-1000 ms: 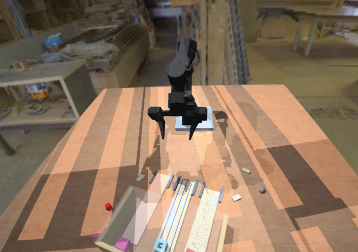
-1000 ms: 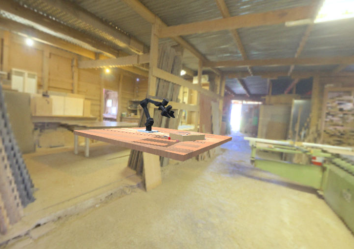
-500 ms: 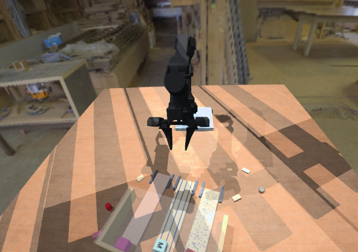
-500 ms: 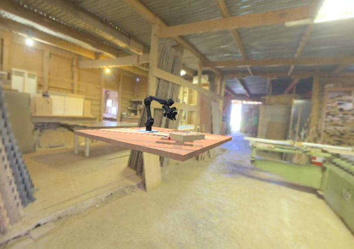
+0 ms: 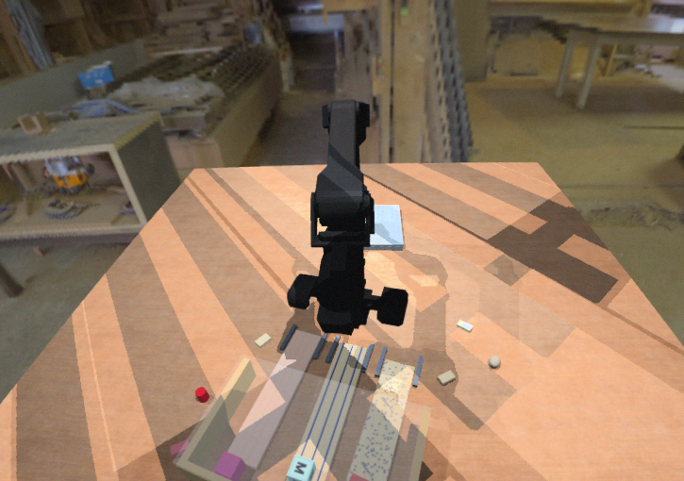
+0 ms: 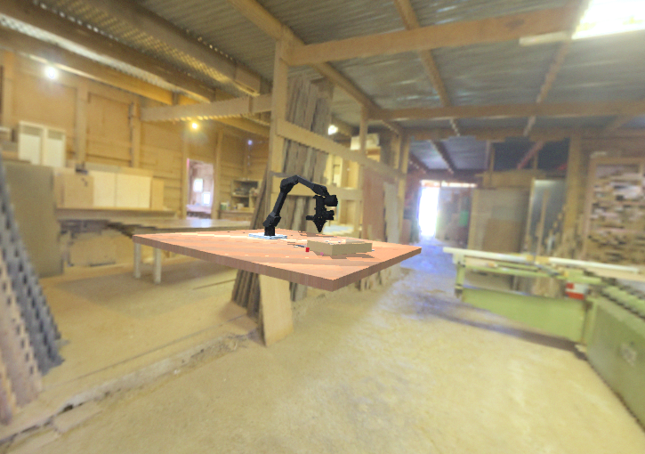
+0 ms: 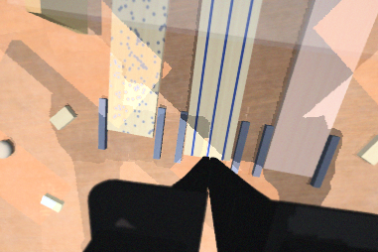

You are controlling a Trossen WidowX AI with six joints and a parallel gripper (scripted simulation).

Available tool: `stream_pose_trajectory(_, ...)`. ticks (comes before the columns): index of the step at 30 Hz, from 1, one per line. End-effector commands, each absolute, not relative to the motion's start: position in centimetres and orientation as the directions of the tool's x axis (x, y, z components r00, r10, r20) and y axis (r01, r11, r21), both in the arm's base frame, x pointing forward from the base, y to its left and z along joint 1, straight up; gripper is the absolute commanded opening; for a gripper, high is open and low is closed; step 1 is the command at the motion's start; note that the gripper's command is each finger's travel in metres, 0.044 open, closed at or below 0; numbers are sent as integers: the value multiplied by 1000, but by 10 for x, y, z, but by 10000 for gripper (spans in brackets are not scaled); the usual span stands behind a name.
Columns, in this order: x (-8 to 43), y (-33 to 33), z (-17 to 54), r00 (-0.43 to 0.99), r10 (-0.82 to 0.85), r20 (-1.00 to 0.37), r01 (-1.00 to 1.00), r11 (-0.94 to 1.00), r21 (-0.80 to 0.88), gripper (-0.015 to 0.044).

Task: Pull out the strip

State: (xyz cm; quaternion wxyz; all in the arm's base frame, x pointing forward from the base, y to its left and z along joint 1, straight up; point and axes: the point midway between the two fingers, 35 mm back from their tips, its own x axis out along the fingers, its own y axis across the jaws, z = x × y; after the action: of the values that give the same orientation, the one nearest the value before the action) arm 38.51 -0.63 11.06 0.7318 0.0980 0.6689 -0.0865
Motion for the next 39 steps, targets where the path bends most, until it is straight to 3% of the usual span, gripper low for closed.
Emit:
stream_pose_trajectory(1,386,-6,105,38,-2,-999,273,962,8,0)
stream_pose_trajectory(39,387,-10,47,37,-2,-999,273,962,8,0)
